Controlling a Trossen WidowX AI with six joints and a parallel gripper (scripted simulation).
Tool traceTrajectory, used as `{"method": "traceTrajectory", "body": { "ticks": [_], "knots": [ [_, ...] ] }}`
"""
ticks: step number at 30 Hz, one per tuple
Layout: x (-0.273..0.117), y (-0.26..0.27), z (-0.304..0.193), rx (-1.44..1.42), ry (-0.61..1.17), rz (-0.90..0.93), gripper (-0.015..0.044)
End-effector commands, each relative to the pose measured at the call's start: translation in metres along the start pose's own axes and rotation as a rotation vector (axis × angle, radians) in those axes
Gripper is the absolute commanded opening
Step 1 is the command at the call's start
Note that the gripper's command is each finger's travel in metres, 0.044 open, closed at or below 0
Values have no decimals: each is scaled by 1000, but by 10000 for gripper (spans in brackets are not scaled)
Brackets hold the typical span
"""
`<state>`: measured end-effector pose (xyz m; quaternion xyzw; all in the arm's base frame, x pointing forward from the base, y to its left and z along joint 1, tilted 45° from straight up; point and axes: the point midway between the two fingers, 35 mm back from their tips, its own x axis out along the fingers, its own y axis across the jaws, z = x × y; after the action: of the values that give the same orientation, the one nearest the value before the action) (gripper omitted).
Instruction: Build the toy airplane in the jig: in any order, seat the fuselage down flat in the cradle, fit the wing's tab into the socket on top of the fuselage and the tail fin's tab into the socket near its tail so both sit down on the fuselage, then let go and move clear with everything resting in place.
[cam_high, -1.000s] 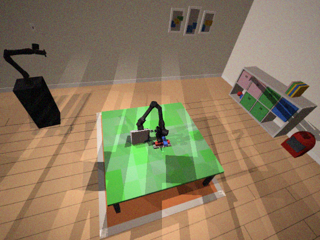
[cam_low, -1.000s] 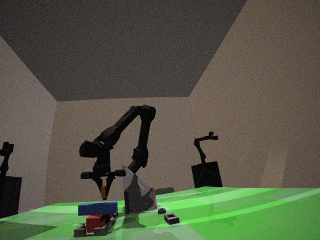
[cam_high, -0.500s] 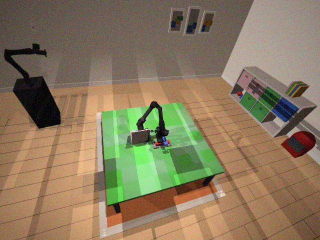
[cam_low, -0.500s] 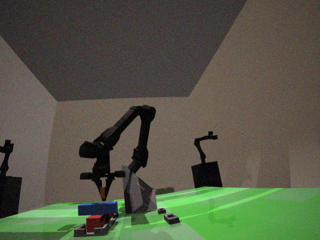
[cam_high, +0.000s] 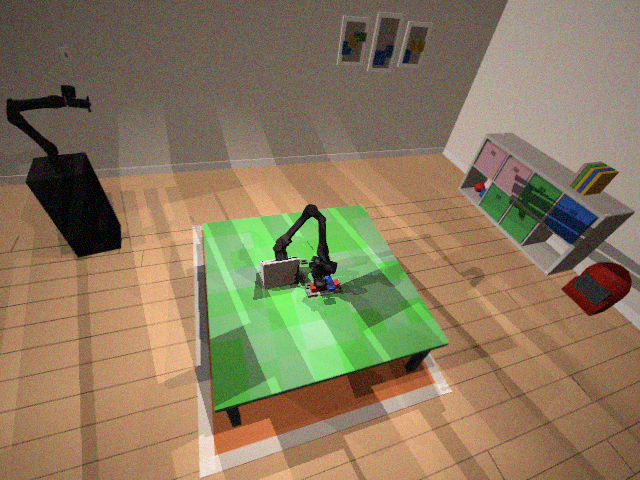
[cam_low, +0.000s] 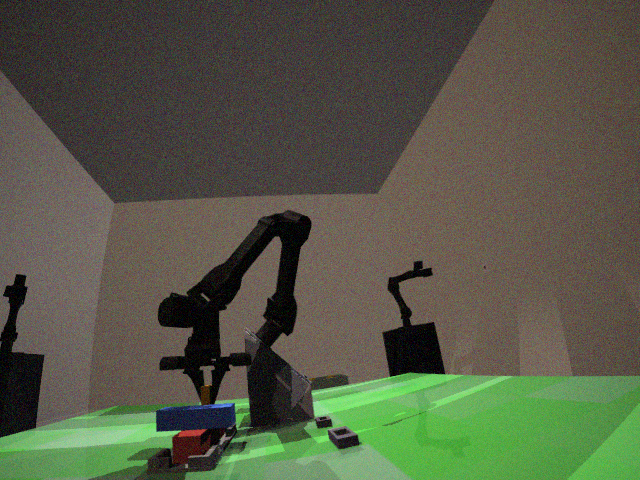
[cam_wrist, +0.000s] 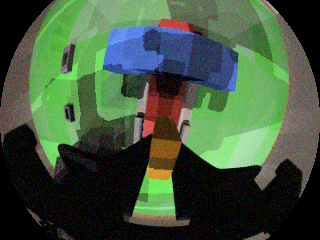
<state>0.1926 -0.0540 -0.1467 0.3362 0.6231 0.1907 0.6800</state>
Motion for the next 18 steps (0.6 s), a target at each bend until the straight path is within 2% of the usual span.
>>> {"method": "traceTrajectory", "body": {
  "ticks": [1, 10, 18],
  "knots": [
    [8, 1, -2, 9, 2, 7, 65],
    [13, 1, -2, 9, 2, 8, 65],
    [12, 1, -2, 2, 3, 4, 0]
  ]
}}
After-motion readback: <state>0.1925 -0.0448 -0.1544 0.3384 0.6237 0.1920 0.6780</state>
